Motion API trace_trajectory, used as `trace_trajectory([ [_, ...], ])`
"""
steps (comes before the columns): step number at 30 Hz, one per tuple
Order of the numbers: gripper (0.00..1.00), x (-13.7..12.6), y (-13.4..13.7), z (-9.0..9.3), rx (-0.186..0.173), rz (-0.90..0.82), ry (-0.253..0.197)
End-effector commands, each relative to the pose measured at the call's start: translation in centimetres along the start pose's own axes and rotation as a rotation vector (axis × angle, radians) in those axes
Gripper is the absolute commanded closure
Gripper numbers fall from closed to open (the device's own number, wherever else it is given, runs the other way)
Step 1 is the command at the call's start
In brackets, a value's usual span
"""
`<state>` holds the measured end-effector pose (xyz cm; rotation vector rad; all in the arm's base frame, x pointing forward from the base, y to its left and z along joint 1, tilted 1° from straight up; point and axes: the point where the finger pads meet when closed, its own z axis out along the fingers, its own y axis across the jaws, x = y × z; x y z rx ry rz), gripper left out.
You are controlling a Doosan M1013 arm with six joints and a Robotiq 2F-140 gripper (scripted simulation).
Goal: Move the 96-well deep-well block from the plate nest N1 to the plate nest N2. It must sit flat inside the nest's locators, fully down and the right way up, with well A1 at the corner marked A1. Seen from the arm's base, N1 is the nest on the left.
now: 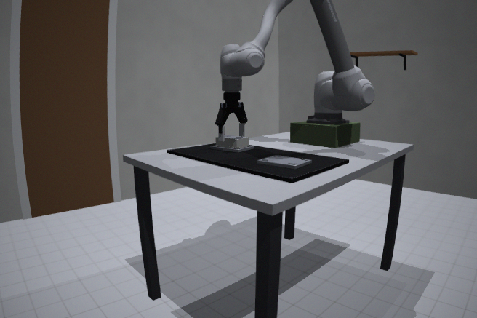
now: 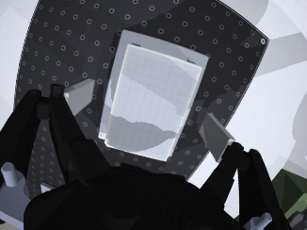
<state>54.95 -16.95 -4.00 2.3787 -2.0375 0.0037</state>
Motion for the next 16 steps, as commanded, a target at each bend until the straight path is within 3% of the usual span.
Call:
trace_trajectory([
  [1,0.00,0.0,0.0,-0.2,0.000,0.000,0.000],
  [8,0.00,0.0,0.0,-2.1,0.000,0.000,0.000],
  [16,0.00,0.0,0.0,-2.1,0.000,0.000,0.000],
])
